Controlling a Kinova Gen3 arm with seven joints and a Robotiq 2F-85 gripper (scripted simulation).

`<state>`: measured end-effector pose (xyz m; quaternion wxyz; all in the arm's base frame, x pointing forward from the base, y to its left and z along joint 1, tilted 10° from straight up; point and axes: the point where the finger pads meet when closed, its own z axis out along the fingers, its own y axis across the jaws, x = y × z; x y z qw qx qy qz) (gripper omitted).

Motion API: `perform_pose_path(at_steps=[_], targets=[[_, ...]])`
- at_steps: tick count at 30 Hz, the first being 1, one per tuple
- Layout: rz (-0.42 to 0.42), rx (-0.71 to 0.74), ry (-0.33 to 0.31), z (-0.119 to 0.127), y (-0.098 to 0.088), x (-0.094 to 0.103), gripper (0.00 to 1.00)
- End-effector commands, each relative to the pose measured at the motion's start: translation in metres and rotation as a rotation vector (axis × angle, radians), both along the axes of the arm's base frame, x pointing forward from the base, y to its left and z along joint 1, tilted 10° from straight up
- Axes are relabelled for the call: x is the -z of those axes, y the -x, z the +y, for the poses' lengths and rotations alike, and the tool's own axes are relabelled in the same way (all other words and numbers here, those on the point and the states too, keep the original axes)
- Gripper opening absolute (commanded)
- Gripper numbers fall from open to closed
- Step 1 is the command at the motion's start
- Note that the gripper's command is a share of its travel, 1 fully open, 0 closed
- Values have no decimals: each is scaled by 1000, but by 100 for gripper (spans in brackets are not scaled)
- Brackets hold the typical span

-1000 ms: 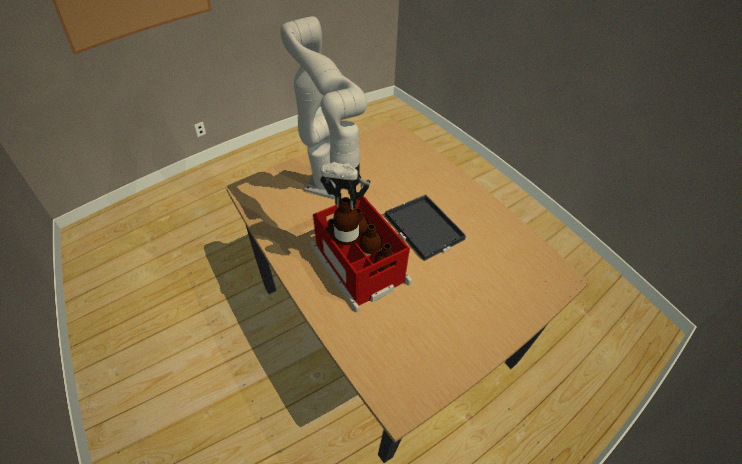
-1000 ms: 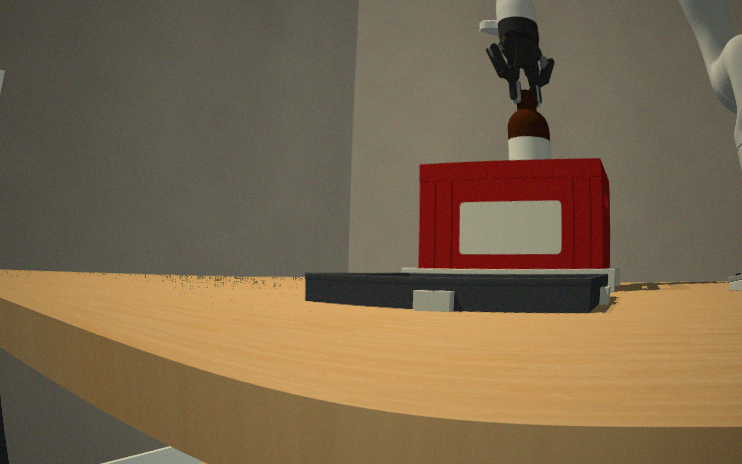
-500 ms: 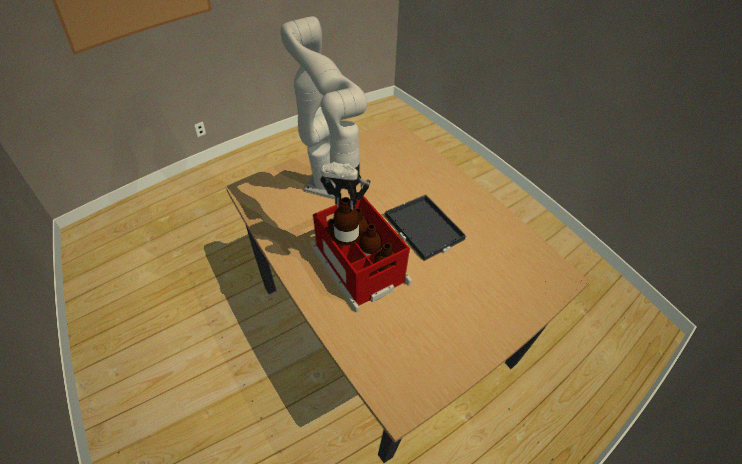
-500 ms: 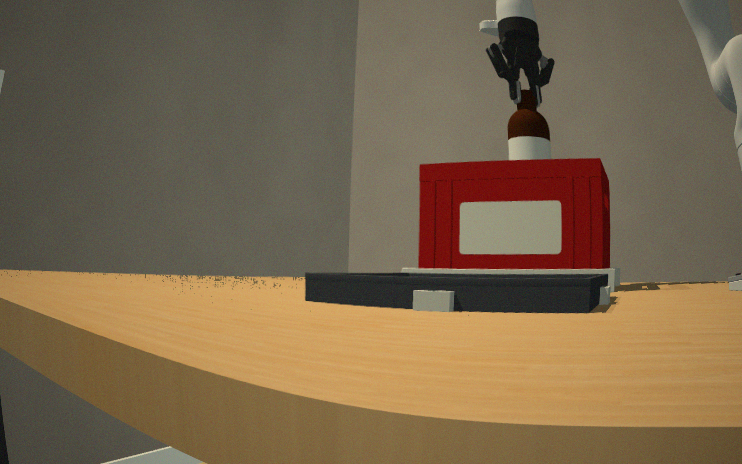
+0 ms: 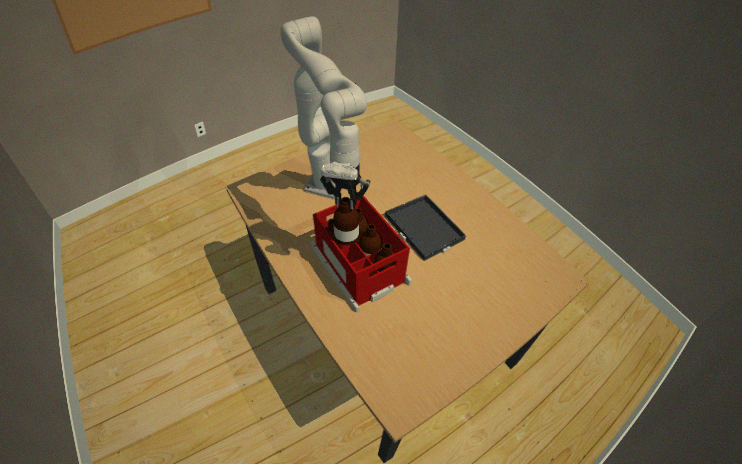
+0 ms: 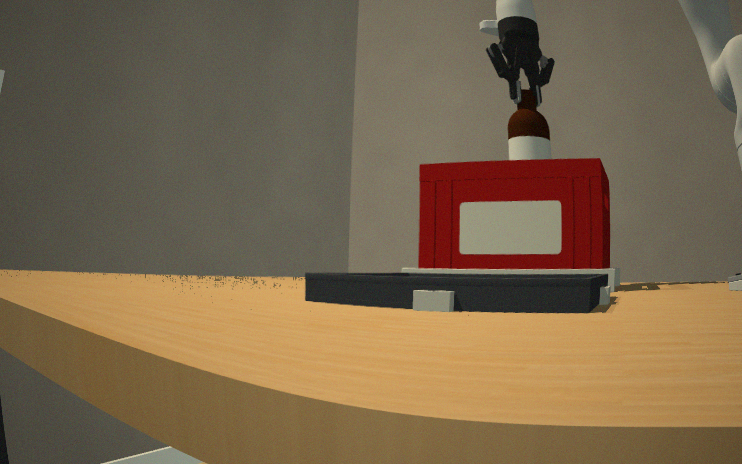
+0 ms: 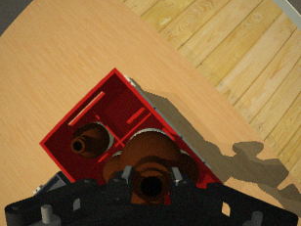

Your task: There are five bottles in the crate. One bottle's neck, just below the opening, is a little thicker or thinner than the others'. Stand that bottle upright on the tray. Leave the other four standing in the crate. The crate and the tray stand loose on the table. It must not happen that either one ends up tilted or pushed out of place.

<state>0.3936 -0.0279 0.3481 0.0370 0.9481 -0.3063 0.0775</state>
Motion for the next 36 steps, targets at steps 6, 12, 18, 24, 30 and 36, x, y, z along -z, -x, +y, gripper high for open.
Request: perform_pose_path(at_steps=[6,12,18,24,30,36], targets=[[-2,0,0,1,0,-4,0],[-2,0,0,1,1,-11,0],[-2,0,0,2,2,-17,0],[-2,0,0,2,2,-19,0],[-2,0,0,2,2,-19,0],[-2,0,0,2,2,-19,0]])
